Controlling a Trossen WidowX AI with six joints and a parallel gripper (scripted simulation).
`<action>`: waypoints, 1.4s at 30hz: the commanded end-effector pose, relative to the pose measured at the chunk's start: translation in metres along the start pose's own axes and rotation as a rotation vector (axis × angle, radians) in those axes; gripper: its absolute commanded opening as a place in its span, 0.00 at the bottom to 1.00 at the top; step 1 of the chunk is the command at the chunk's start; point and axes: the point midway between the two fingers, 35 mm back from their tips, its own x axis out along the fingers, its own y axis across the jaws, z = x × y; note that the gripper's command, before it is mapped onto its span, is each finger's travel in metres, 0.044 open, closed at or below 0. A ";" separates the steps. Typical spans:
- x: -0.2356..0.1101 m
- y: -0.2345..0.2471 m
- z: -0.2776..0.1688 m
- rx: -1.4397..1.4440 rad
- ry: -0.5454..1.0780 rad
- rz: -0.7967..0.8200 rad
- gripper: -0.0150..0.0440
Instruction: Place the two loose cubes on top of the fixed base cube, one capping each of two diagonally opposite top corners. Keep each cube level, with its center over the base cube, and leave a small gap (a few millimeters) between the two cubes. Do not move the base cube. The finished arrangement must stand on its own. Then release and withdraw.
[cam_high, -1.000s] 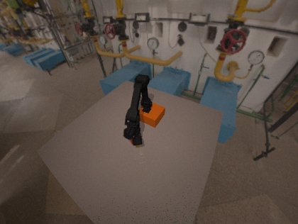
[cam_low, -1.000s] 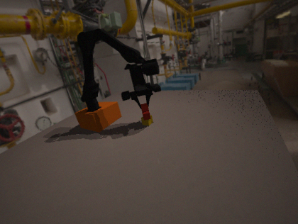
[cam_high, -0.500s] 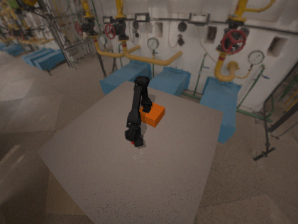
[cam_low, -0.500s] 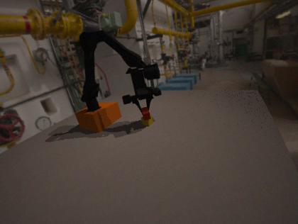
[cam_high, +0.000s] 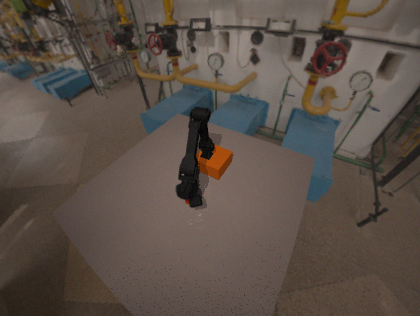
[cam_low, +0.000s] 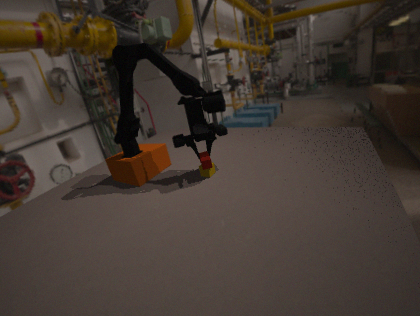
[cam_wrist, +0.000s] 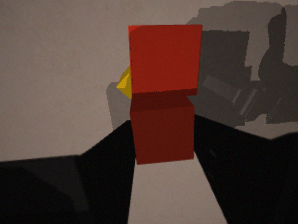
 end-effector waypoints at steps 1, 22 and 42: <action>0.000 0.000 0.001 -0.004 -0.005 -0.002 0.43; -0.021 0.000 0.000 0.000 0.000 0.000 0.60; -0.053 0.000 0.000 0.000 0.000 0.000 0.60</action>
